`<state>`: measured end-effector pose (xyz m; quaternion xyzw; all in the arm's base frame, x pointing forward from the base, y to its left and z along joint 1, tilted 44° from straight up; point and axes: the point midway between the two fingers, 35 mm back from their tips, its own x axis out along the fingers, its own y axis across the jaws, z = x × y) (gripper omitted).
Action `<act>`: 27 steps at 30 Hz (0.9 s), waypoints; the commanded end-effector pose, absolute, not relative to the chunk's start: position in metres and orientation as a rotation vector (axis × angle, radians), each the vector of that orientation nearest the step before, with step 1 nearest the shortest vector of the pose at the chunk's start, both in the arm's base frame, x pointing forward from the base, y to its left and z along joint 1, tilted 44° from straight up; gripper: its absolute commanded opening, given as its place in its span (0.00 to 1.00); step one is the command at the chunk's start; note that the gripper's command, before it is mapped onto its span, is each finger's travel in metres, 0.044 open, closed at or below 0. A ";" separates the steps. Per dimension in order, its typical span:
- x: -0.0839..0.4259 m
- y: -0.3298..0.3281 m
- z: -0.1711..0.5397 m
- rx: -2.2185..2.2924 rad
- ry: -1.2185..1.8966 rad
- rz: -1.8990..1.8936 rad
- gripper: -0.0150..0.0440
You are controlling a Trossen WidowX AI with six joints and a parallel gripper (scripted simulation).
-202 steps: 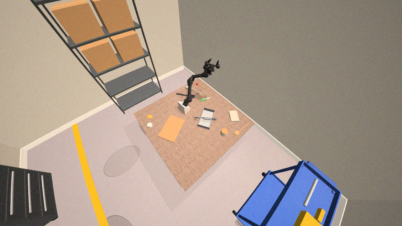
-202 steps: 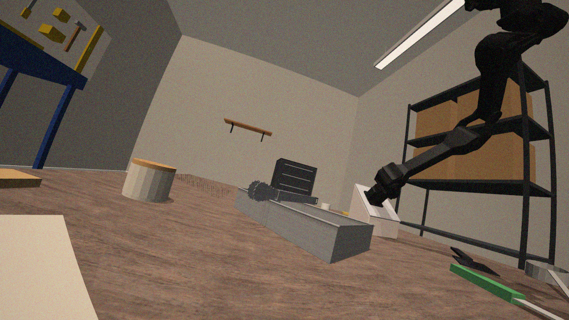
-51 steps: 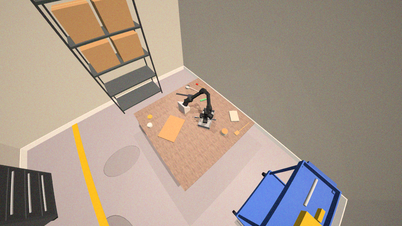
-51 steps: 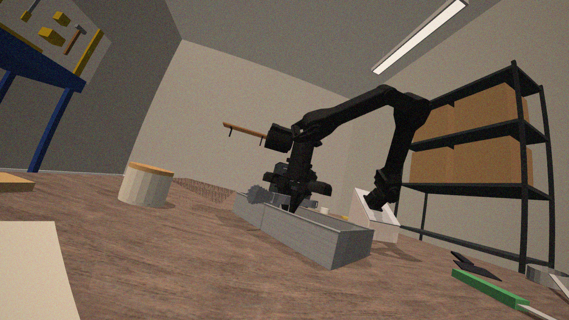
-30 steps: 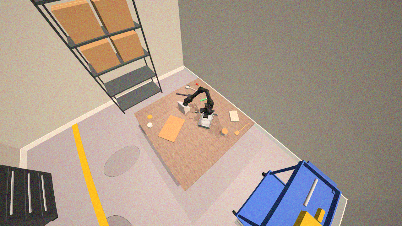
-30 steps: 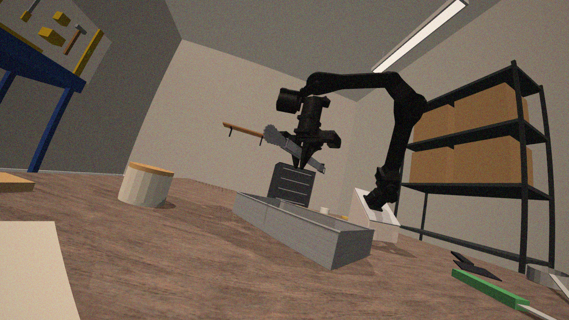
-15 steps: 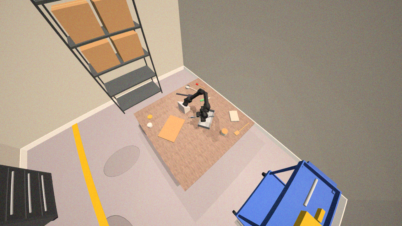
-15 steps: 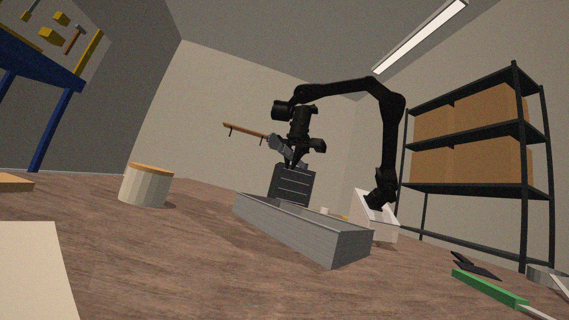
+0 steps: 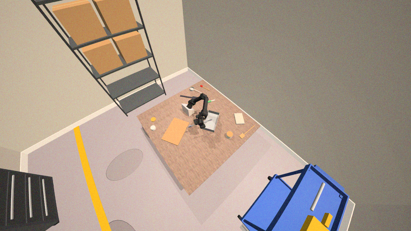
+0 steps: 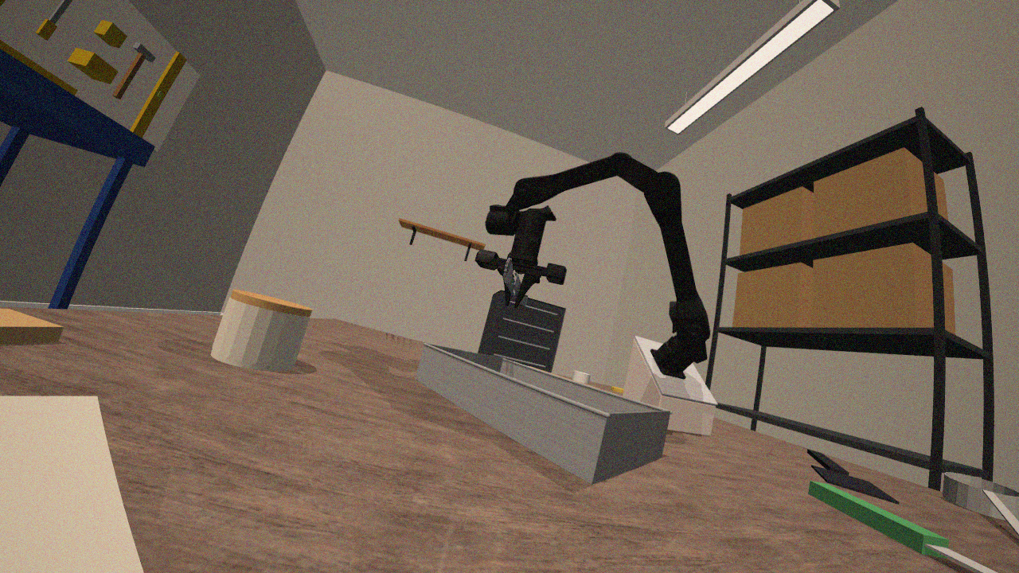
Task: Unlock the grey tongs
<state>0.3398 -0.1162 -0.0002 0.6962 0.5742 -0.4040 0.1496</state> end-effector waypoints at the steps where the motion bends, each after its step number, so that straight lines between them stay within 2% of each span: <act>1: 0.333 -0.136 -0.015 1.952 1.657 -1.084 0.00; 17: 0.313 -0.167 -0.045 1.867 1.686 -0.938 0.00; 27: 0.271 -0.212 -0.078 1.725 1.697 -0.759 0.00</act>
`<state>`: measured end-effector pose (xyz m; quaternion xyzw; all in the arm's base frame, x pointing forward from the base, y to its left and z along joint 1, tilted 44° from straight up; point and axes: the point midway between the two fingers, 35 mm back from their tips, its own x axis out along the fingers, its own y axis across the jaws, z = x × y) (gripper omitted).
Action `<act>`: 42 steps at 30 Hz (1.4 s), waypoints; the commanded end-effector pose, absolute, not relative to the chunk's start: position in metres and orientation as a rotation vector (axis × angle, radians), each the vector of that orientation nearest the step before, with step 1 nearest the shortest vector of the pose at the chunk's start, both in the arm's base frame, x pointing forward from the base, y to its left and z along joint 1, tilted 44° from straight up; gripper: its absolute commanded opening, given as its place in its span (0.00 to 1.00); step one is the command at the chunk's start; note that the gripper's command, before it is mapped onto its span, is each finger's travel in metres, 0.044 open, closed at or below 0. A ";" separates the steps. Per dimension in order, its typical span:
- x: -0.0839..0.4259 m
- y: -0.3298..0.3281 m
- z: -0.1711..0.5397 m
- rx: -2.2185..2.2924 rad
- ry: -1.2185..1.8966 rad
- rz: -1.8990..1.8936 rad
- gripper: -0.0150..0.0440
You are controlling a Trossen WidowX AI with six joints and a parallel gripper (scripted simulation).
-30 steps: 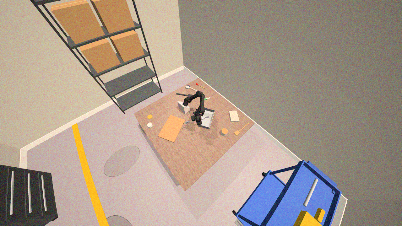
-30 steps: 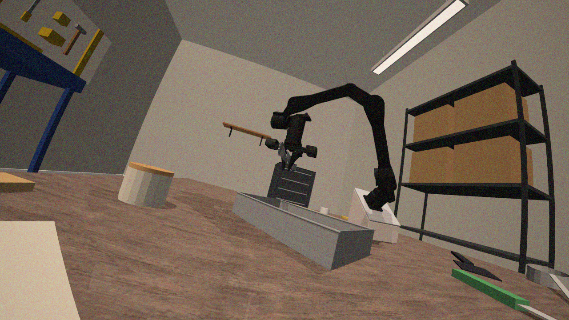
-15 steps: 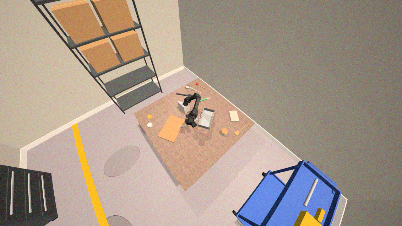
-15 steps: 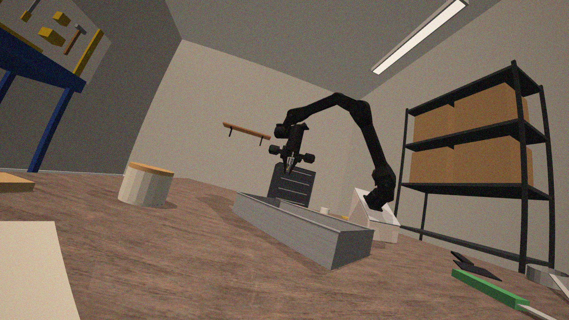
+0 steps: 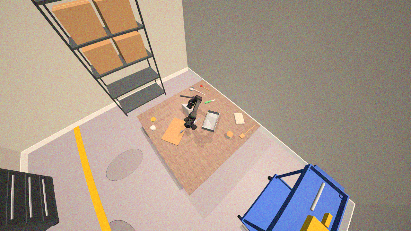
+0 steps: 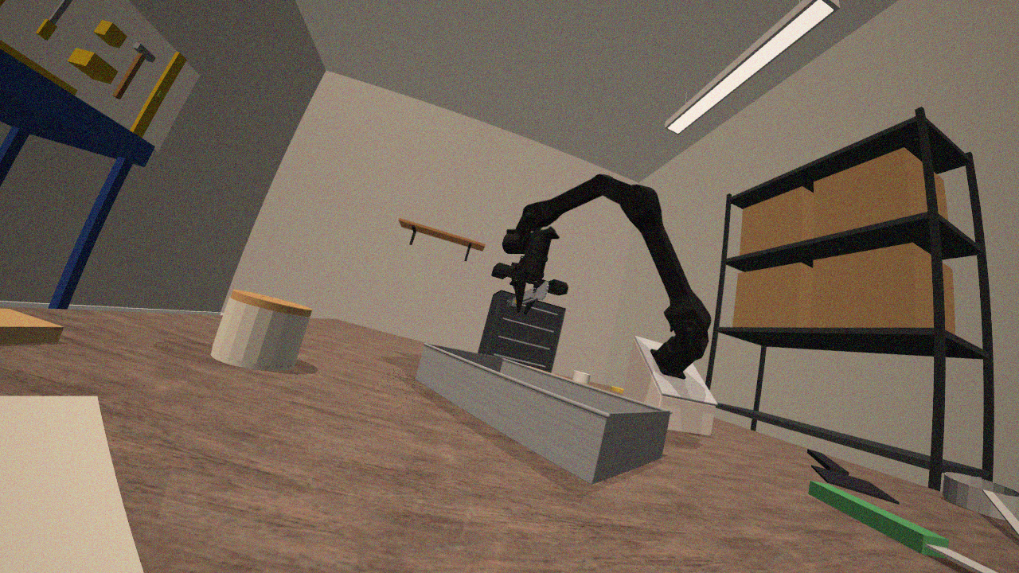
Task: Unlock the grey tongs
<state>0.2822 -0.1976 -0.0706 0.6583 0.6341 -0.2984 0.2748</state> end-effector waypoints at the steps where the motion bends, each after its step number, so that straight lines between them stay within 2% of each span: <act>1: 0.266 -0.216 -0.081 1.710 1.699 -0.741 0.00; 22: 0.150 -0.274 -0.145 1.415 1.723 -0.340 0.00; 42: 0.149 -0.278 -0.158 1.350 1.628 -0.433 0.00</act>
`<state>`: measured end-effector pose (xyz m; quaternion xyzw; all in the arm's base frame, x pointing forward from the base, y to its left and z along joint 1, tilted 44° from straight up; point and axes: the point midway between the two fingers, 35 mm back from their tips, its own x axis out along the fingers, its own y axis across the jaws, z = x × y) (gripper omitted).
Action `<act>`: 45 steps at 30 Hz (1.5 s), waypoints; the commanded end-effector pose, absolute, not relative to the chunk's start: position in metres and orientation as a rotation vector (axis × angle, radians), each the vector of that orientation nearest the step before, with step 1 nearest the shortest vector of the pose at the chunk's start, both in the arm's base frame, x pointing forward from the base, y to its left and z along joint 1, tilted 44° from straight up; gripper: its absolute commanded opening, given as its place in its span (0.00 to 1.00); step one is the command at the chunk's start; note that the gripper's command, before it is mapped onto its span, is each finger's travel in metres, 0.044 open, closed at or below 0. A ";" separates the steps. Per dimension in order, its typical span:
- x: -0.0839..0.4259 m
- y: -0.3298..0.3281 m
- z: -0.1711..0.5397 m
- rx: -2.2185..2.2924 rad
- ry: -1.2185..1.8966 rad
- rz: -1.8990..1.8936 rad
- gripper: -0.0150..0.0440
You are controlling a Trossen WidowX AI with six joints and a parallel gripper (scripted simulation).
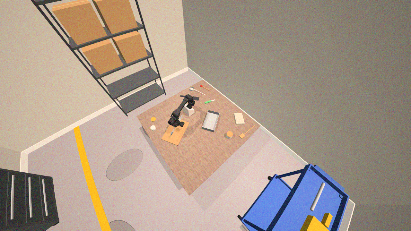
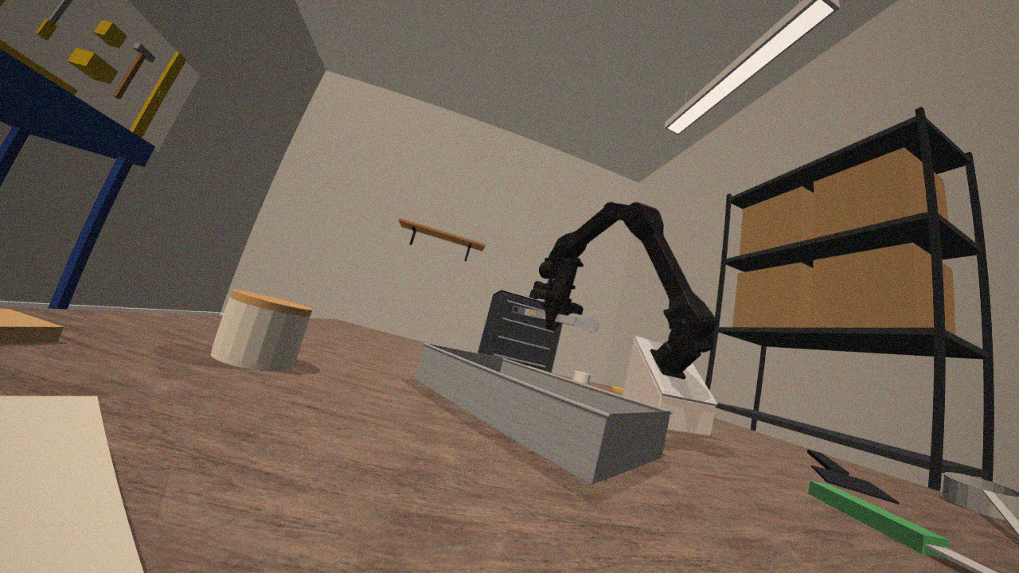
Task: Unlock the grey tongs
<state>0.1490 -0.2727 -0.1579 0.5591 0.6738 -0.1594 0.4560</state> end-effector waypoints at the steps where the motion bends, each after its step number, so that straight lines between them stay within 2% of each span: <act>1: 0.149 -0.278 -0.160 1.342 1.617 -0.444 0.00; 23: 0.148 -0.285 -0.173 1.180 1.344 -0.661 0.00; 45: 0.144 -0.285 -0.158 1.023 1.046 -0.828 0.00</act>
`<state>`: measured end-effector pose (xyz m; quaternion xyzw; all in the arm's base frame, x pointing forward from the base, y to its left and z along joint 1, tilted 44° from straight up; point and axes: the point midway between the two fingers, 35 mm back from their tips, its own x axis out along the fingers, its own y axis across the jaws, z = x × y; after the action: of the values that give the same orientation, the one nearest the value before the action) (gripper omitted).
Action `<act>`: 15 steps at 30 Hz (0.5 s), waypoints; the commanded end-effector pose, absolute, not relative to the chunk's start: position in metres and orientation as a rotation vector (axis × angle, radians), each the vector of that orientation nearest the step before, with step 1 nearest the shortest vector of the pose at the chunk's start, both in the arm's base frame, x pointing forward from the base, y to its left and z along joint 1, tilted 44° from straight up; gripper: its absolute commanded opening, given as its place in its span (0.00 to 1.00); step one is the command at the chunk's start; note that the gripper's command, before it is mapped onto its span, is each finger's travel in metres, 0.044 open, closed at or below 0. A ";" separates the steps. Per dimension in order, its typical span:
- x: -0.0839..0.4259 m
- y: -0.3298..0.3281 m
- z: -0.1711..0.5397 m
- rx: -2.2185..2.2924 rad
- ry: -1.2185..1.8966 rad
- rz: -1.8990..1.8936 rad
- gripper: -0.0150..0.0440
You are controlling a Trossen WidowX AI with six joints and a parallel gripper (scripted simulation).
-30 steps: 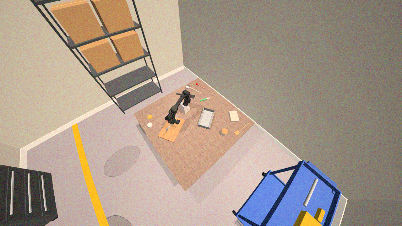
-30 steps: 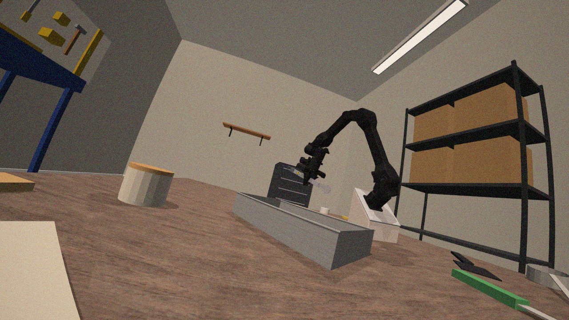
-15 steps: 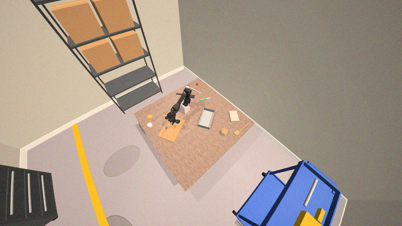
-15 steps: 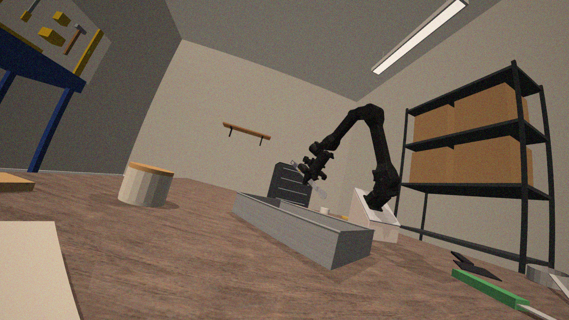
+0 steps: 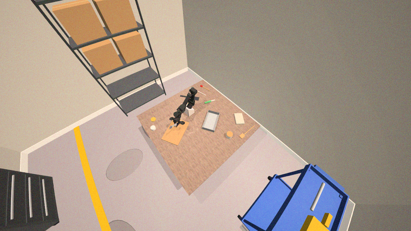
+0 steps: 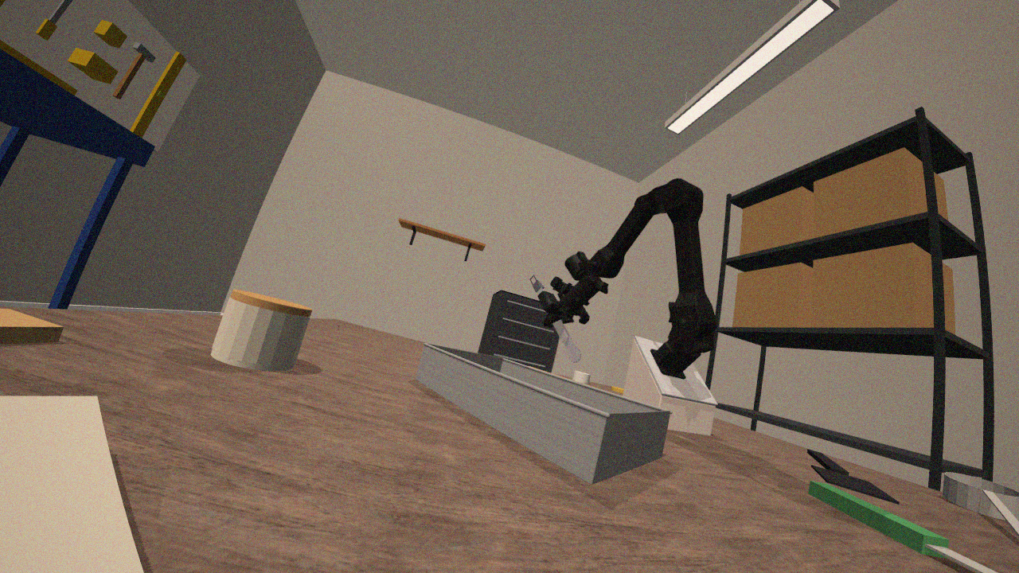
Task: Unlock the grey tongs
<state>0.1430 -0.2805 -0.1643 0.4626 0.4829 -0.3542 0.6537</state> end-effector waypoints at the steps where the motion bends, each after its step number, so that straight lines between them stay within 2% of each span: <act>1: 0.143 -0.284 -0.156 1.015 1.032 -0.835 0.00; 15: 0.138 -0.277 -0.130 0.915 0.833 -0.914 0.00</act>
<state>0.1378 -0.2746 -0.1389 0.4237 0.3984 -0.4033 0.7065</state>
